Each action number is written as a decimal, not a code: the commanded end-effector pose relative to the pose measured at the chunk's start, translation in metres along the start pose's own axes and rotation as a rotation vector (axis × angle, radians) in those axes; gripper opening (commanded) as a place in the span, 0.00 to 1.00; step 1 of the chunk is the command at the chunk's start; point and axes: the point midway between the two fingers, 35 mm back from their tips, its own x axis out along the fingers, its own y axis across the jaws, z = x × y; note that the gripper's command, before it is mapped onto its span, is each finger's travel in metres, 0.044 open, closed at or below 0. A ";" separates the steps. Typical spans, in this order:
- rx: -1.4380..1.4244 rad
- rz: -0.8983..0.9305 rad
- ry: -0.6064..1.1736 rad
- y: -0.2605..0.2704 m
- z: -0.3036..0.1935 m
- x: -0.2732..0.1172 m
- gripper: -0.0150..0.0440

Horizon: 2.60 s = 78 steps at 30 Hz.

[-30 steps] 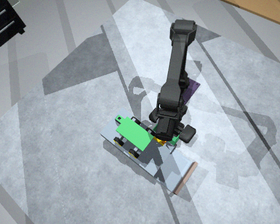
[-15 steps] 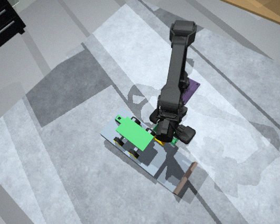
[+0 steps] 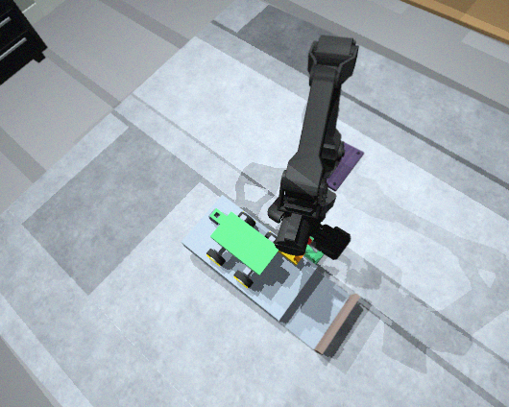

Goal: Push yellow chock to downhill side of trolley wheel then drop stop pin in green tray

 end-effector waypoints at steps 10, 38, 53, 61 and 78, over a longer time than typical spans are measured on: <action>-0.004 -0.003 0.000 0.010 0.000 0.003 0.58; -0.004 -0.001 0.000 0.029 0.000 0.013 0.58; 0.000 0.000 0.000 0.032 0.000 0.015 0.75; 0.000 0.000 0.000 0.032 0.000 0.015 0.83; -0.004 -0.001 0.000 0.026 0.000 -0.027 1.00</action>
